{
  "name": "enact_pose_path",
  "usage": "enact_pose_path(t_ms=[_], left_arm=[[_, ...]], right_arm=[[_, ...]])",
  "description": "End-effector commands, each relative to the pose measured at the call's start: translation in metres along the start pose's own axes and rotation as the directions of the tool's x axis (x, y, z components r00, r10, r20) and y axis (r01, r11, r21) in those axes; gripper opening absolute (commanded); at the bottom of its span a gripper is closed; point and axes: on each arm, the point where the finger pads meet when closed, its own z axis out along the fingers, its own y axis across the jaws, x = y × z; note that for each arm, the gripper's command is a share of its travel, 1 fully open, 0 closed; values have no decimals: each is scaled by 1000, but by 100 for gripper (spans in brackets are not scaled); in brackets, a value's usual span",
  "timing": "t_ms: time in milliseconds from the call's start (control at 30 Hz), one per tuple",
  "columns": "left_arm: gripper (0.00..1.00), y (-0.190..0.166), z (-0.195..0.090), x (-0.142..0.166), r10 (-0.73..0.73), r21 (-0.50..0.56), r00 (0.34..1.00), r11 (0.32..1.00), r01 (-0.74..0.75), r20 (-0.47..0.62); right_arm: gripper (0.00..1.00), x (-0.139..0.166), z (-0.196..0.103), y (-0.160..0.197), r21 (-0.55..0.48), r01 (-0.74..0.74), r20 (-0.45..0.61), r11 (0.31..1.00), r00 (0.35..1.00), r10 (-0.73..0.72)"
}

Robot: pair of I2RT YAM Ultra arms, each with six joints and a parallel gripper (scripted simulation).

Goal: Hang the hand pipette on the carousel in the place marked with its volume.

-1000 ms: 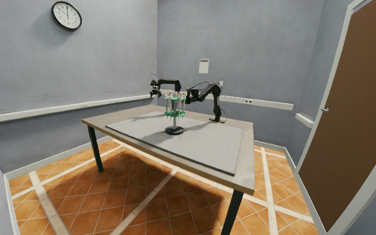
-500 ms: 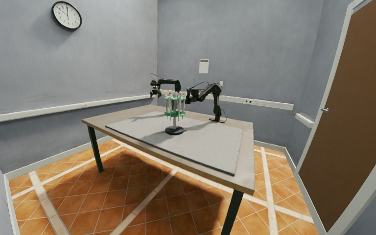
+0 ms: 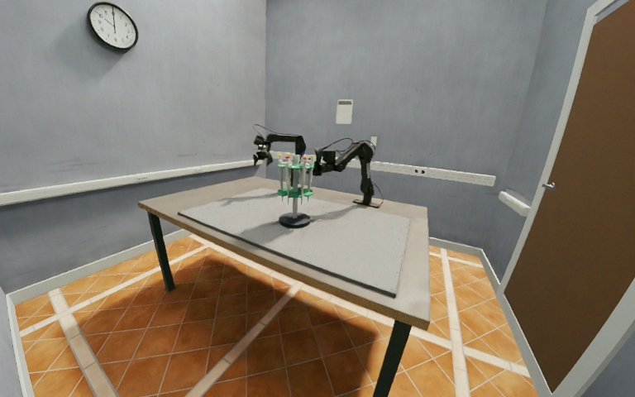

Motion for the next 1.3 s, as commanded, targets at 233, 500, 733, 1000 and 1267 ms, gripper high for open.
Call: enact_pose_path(t_ms=[233,500,733,1000,1267], left_arm=[[12,-5,-2,-30,-3,-71,998,997,7,58],[12,-6,3,-16,0,-211,1000,977,6,28],[12,5,0,-26,-4,-229,999,973,16,53],[12,5,0,-26,-4,-229,999,973,16,53],[12,5,0,-26,-4,-229,999,973,16,53]], right_arm=[[100,-6,-3,-4,7,10,27,1000,1000,-10],[100,-6,-3,-4,7,10,27,1000,1000,-10],[100,-6,-3,-4,7,10,27,1000,1000,-10],[100,-6,-3,-4,7,10,27,1000,1000,-10],[100,-6,-3,-4,7,10,27,1000,1000,-10]])
